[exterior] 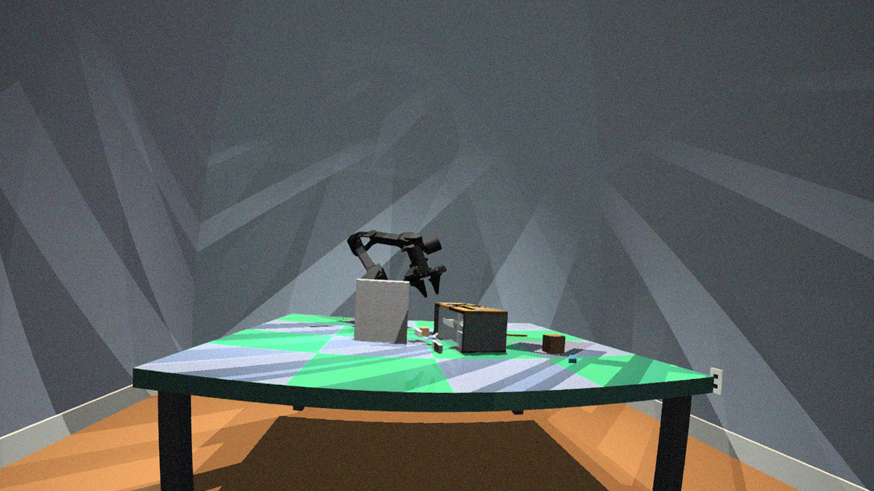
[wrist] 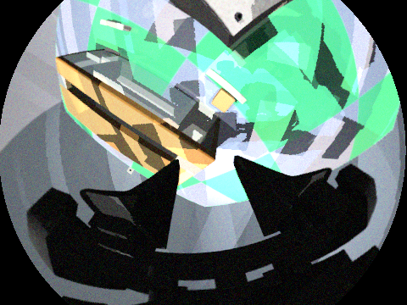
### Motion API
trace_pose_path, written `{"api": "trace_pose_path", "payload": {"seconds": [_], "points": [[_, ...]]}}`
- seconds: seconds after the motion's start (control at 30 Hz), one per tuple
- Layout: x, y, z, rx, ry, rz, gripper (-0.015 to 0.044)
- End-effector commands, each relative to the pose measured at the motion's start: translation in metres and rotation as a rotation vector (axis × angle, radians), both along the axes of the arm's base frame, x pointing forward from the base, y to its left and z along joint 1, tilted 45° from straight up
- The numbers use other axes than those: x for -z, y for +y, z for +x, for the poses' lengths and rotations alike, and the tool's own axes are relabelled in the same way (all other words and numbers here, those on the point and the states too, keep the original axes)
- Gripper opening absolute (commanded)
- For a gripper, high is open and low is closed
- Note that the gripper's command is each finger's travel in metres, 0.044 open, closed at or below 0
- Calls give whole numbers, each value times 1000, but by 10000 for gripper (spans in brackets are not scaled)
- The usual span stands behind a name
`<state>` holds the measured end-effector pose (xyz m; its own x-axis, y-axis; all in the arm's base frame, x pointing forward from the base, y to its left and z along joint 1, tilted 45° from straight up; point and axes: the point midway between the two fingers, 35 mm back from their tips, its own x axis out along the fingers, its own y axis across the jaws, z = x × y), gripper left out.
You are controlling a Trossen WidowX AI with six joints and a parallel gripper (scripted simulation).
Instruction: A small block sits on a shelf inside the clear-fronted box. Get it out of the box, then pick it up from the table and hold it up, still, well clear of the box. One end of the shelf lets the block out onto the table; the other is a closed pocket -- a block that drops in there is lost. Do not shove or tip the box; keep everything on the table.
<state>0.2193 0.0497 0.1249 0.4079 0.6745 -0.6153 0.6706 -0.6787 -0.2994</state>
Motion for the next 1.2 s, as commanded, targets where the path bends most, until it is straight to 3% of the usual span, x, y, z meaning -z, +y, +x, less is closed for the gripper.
{"api": "trace_pose_path", "payload": {"seconds": [0.0, 0.27, 1.17], "points": [[0, 6, 6, -345, -388, -246, 285], [-2, 19, 16, -903, -1015, -635, 285], [-12, 52, 22, -1955, -2143, -1381, 285]]}}
